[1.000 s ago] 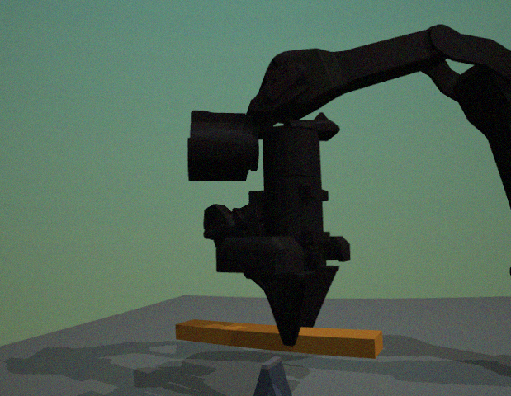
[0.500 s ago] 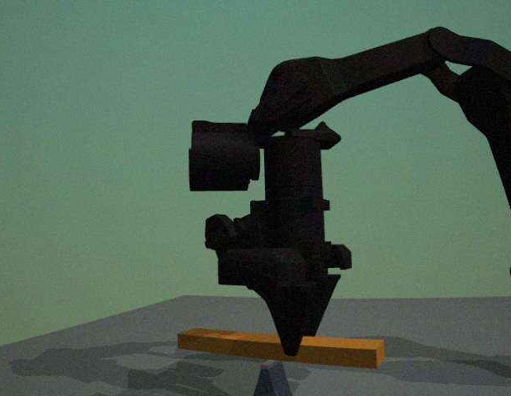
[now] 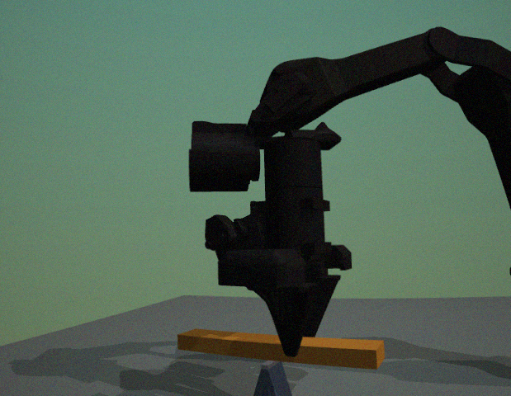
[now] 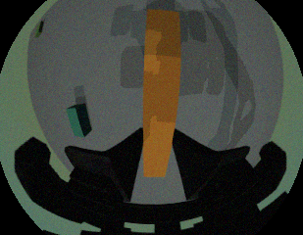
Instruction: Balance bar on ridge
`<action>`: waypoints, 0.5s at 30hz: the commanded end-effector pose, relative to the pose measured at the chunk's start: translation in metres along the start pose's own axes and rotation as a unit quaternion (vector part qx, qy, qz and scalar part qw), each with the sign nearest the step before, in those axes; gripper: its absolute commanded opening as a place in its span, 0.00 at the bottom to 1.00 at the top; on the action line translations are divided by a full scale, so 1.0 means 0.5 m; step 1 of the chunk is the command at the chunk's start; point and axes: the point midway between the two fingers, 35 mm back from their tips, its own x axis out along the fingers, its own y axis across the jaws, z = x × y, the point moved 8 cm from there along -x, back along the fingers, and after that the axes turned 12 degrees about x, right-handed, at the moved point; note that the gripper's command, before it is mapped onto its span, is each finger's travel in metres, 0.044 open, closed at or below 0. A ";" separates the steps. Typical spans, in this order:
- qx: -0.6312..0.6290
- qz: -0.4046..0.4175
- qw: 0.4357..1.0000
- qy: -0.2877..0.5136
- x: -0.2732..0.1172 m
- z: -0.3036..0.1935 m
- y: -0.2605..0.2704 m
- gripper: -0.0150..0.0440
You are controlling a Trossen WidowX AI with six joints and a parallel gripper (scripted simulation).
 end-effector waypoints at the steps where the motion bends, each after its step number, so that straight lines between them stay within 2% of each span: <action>1: -0.002 0.000 1.000 -0.001 0.001 0.000 0.000 0.25; 15: -0.002 0.000 1.000 -0.001 0.004 0.000 0.000 0.25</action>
